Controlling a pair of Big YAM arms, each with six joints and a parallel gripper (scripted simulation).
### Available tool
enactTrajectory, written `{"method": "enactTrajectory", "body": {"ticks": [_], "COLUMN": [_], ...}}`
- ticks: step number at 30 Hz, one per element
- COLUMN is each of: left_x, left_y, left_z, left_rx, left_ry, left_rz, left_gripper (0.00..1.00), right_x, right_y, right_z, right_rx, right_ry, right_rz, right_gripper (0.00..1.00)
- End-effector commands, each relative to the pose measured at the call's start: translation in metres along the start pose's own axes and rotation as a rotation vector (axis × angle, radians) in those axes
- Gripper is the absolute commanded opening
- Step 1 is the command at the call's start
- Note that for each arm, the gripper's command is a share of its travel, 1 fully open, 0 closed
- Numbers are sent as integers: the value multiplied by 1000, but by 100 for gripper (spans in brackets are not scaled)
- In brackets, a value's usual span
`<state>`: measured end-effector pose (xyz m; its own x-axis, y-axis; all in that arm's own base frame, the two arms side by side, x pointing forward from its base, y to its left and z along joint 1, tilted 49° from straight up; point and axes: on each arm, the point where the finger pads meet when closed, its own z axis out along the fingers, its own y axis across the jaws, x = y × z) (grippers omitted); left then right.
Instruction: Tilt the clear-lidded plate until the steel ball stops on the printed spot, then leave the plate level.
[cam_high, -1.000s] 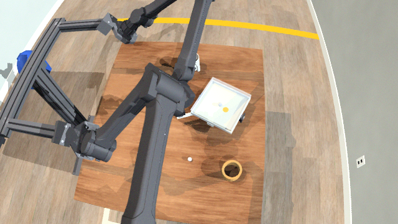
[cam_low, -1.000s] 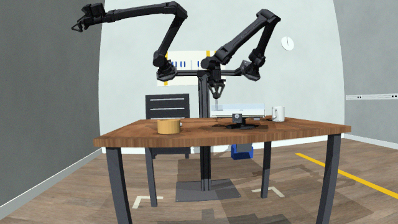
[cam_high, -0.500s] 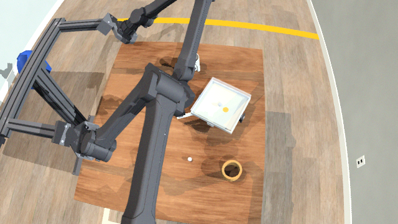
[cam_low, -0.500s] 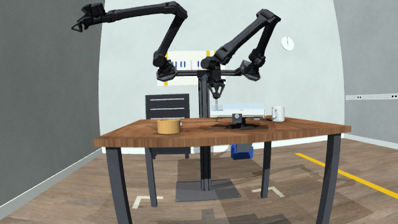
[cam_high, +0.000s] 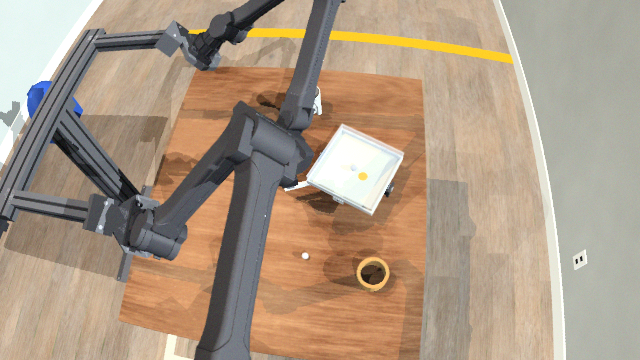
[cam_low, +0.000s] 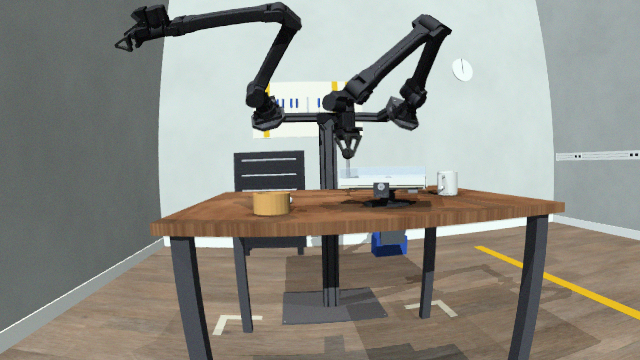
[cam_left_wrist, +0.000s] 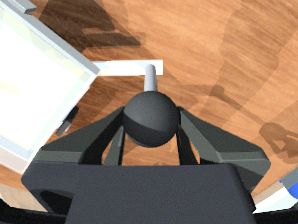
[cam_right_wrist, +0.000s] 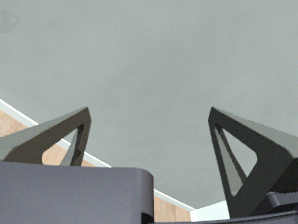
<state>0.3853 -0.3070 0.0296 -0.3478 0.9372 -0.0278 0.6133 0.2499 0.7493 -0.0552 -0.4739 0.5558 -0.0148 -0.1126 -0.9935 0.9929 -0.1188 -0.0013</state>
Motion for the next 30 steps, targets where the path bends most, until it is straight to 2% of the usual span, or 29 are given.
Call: {"method": "enactTrajectory", "body": {"ticks": [1, 30], "left_x": [-29, -31], "left_y": [0, 9], "left_z": [-10, -19], "left_rx": [-4, -10], "left_ry": [-45, -58], "left_rz": [14, 0], "left_gripper": [0, 0], "right_x": [-38, -38], "right_y": [-9, -9], "right_z": [-7, -7], "right_rx": [16, 16], "right_ry": [-76, -76], "right_rz": [-1, -1], "right_gripper": [100, 100]}}
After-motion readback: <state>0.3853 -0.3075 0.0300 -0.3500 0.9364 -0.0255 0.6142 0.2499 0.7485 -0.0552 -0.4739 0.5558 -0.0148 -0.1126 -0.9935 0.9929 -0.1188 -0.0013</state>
